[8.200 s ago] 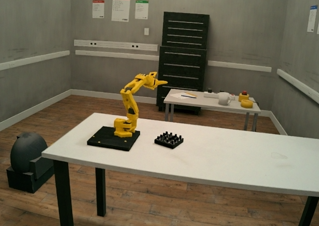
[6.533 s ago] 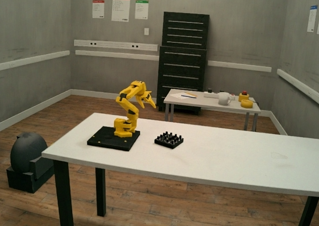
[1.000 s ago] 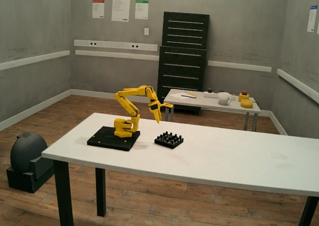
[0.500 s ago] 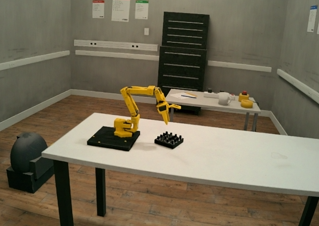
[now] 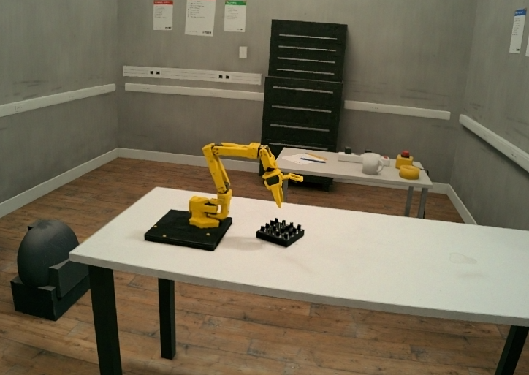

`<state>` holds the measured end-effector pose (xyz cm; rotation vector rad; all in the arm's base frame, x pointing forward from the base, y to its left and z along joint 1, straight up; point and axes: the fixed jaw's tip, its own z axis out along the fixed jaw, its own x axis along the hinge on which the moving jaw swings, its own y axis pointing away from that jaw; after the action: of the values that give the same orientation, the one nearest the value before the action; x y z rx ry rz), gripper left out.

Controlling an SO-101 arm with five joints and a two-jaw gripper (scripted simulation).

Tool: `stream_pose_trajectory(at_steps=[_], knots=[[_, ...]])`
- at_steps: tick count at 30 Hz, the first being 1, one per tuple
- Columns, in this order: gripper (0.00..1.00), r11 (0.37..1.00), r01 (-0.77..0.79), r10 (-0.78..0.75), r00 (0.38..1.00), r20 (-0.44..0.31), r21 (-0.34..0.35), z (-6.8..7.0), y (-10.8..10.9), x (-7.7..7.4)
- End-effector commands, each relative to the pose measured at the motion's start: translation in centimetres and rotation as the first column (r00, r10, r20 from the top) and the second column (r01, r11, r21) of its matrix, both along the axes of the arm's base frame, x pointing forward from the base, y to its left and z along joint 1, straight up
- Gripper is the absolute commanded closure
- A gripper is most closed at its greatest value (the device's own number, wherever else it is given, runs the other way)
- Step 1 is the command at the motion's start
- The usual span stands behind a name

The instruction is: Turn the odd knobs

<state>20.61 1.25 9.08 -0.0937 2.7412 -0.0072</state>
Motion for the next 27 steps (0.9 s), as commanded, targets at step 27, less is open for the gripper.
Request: stream_pose_trajectory(at_steps=[27], knots=[[0.6,1.0,0.029,-0.029,1.0,0.007,0.009,0.1,-0.21,0.31]])
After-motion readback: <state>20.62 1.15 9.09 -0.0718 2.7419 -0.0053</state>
